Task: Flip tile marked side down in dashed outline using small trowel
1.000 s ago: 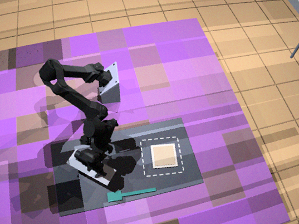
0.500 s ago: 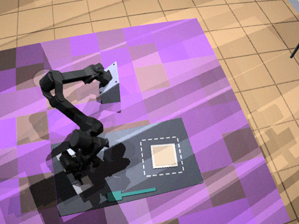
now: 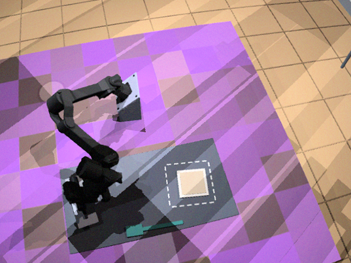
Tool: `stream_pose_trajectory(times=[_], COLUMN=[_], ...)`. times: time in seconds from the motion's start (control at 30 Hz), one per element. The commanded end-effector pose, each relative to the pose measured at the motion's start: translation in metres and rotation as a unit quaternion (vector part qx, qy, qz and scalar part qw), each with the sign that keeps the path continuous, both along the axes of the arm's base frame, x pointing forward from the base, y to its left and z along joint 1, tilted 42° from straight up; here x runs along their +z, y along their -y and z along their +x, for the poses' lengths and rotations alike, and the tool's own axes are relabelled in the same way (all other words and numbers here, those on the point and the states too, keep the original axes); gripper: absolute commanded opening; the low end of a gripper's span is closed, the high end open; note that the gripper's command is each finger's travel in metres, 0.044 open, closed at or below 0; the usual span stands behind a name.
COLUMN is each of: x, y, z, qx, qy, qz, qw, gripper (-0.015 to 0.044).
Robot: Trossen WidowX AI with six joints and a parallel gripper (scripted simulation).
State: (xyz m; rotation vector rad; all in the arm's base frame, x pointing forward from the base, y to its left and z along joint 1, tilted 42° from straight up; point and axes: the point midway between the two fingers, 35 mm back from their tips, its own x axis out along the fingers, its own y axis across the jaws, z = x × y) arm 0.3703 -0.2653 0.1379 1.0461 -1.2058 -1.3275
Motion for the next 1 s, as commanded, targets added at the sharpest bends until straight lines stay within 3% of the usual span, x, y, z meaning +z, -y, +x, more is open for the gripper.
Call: stream_pose_trajectory(times=[0.0, 0.6, 0.97], x=[-0.003, -0.022, -0.022], y=[0.004, 0.021, 0.021], z=[0.0, -0.003, -0.003], qx=[0.001, 0.001, 0.001], qy=[0.002, 0.002, 0.002], qz=[-0.001, -0.002, -0.002], qw=[1.0, 1.0, 1.0], gripper=[0.0, 0.0, 0.0289])
